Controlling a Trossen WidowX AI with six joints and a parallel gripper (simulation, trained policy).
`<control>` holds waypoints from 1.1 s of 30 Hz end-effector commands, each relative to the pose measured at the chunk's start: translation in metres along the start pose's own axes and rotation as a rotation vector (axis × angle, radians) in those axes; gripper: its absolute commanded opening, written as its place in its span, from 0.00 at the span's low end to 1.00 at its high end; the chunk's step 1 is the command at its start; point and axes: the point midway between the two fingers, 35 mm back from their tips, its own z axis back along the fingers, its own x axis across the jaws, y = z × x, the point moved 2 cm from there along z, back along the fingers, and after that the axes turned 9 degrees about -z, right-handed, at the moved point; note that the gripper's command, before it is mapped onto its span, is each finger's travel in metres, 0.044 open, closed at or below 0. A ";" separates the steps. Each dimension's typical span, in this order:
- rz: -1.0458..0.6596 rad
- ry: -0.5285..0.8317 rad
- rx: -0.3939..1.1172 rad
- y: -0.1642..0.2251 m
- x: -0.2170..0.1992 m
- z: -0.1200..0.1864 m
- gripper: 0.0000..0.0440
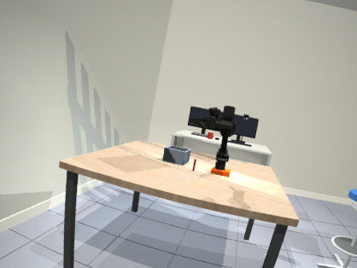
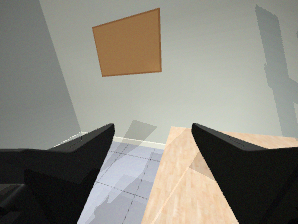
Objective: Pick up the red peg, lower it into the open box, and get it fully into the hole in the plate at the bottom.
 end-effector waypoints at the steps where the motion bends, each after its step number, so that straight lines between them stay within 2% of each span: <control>1: 0.012 -0.020 -0.001 -0.004 -0.001 -0.005 0.96; 2: 0.024 -0.040 -0.001 -0.009 -0.002 -0.010 1.00; 9: 0.073 -0.156 0.027 -0.044 -0.032 -0.060 1.00; 18: 0.060 -0.246 0.193 -0.063 -0.111 -0.109 1.00; 25: 0.026 -0.219 0.427 -0.038 -0.186 -0.115 1.00; 33: -0.043 -0.101 0.695 0.004 -0.258 -0.093 1.00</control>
